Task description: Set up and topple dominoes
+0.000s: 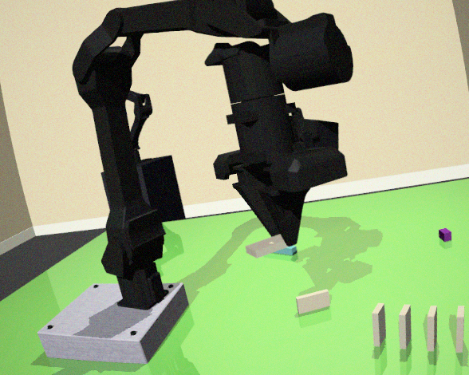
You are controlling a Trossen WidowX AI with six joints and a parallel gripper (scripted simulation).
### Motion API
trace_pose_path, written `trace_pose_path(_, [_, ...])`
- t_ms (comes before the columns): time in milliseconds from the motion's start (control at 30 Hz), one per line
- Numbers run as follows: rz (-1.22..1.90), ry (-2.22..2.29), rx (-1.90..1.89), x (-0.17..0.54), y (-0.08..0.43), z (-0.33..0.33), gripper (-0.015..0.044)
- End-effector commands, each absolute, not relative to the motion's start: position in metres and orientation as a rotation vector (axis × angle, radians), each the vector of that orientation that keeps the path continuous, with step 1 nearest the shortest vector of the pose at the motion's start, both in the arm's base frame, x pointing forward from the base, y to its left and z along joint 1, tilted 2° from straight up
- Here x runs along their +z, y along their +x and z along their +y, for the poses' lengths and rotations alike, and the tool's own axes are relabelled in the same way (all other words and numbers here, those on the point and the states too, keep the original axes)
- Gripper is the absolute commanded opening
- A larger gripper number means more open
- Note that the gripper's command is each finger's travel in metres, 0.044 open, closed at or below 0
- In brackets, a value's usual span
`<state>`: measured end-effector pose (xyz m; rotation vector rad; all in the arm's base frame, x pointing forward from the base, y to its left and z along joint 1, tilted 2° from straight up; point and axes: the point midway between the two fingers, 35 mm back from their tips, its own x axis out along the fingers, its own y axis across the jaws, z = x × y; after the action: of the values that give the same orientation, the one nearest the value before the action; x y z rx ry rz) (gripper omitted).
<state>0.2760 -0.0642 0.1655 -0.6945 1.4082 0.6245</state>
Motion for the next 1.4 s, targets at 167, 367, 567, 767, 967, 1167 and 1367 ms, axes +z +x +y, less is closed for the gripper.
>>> trace_pose_path(167, [1.492, -0.396, 0.342, 0.172, 0.287, -0.152, 0.0107])
trace_pose_path(367, [1.494, -0.286, 0.234, 0.173, 0.286, -0.195, 0.0107])
trace_pose_path(567, [1.397, -0.232, 0.175, 0.161, 0.302, -0.205, 0.0107])
trace_pose_path(767, [1.266, -0.165, 0.107, 0.148, 0.322, -0.219, 0.0107])
trace_pose_path(967, [1.134, -0.104, 0.052, 0.138, 0.339, -0.233, 0.0107])
trace_pose_path(1167, [1.002, -0.051, 0.010, 0.130, 0.353, -0.247, 0.0107])
trace_pose_path(1367, [0.873, -0.005, -0.019, 0.126, 0.363, -0.259, 0.0107])
